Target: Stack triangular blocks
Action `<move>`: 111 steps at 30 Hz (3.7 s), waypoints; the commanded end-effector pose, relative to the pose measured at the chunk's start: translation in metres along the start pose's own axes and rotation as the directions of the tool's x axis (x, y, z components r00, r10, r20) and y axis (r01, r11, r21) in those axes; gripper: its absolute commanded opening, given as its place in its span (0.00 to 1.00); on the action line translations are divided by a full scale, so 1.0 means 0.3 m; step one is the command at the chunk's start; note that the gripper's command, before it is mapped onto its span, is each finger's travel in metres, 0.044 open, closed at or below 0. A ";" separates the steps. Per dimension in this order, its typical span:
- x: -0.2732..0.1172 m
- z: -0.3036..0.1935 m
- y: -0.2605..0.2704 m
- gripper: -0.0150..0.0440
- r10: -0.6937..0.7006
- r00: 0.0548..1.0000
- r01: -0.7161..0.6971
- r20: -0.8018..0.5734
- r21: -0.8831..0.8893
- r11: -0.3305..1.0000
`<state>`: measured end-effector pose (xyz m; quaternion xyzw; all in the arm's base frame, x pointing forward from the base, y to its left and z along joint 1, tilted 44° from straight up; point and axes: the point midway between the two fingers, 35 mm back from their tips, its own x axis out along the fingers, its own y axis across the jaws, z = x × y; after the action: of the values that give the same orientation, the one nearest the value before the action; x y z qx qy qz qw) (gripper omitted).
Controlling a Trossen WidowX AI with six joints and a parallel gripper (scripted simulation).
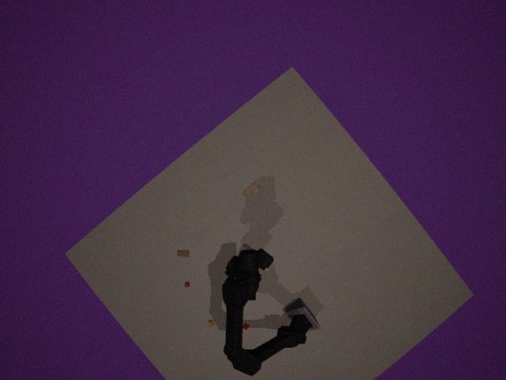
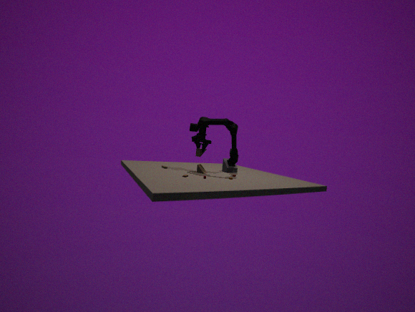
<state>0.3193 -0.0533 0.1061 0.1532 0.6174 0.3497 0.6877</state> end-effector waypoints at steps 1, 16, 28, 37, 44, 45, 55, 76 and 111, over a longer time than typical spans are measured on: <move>-0.002 -0.003 0.033 0.25 0.005 1.000 -0.004 0.002 -0.152 0.988; -0.006 -0.012 0.132 0.25 0.010 1.000 -0.007 0.002 -0.624 0.781; -0.008 -0.025 0.209 0.25 0.016 1.000 -0.006 0.002 -0.887 0.461; -0.007 -0.038 0.266 0.25 0.021 1.000 -0.002 0.002 -0.986 0.166; -0.007 -0.051 0.309 0.25 0.024 1.000 0.004 0.002 -0.997 -0.077; -0.006 -0.053 0.315 0.25 0.025 1.000 0.004 0.002 -0.994 -0.111; -0.005 -0.068 0.360 0.25 0.029 1.000 0.012 0.001 -0.931 -0.364; 0.222 -0.033 0.279 0.25 0.029 1.000 0.014 0.003 -0.931 -0.365; 0.334 -0.017 0.241 0.25 0.037 0.999 0.018 0.005 -0.930 -0.366</move>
<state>0.2924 0.0637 0.0772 -0.4707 0.0478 0.7107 0.5206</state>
